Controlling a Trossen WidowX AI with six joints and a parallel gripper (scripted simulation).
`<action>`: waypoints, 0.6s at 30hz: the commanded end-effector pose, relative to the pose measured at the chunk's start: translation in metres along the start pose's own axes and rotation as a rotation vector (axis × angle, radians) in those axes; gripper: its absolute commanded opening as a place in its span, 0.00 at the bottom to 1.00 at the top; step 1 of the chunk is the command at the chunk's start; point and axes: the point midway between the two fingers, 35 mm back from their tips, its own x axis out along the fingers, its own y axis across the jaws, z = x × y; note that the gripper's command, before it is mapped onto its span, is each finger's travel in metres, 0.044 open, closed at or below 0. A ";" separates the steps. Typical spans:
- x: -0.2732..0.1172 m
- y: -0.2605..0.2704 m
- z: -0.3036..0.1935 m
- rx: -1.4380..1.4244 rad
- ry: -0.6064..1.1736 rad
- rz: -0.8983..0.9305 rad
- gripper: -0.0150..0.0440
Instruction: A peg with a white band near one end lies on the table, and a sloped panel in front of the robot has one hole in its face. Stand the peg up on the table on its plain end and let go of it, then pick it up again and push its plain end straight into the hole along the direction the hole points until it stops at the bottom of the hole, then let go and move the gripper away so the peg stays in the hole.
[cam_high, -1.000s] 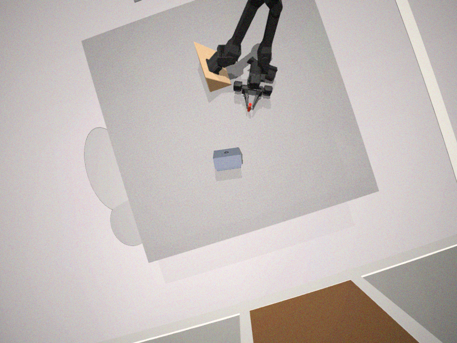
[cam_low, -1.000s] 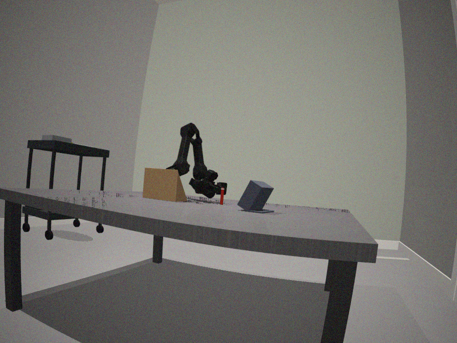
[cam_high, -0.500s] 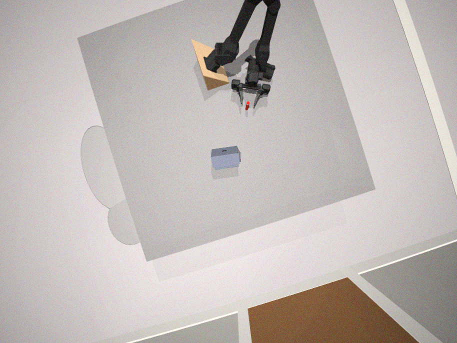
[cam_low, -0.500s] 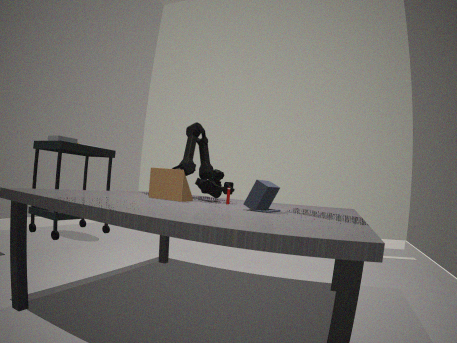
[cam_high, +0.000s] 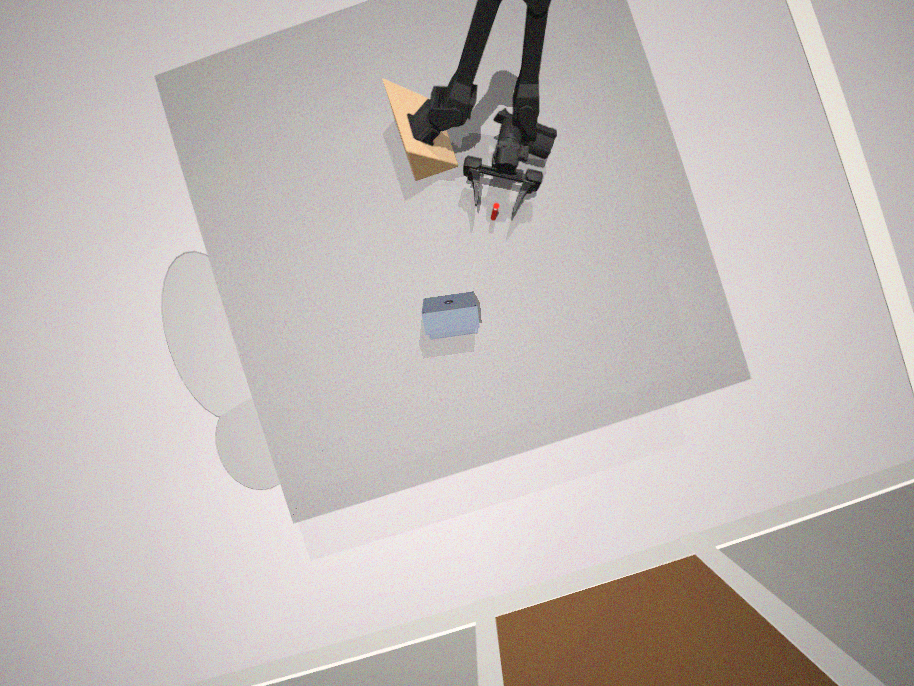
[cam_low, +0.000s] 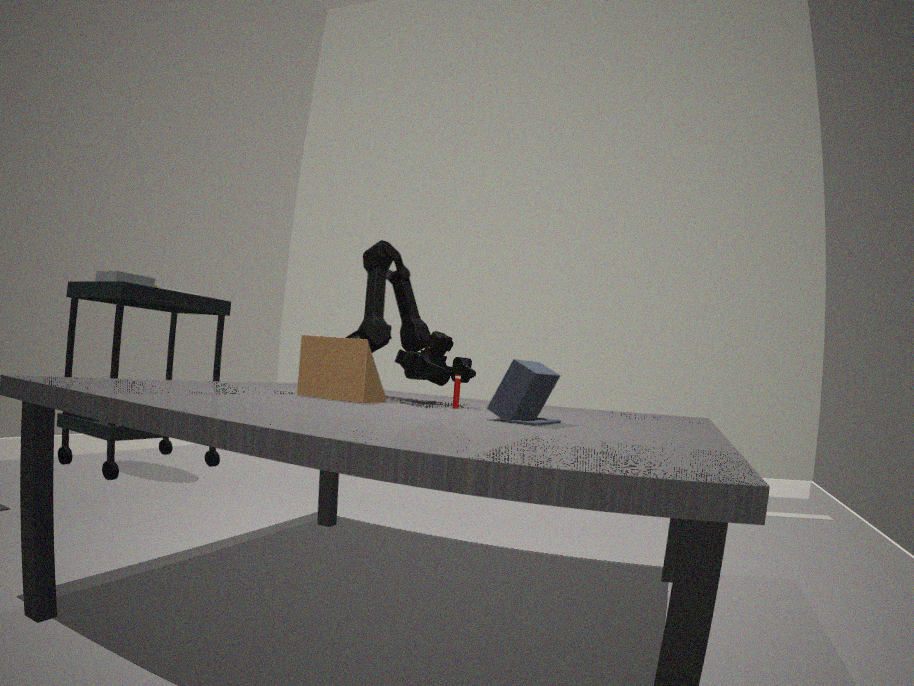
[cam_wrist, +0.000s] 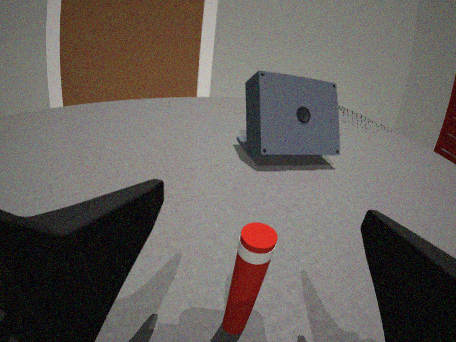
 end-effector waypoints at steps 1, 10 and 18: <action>0.004 0.007 0.030 0.028 0.023 -0.032 1.00; -0.009 0.005 0.119 0.023 0.011 0.019 1.00; -0.020 0.001 0.141 -0.018 -0.013 0.051 1.00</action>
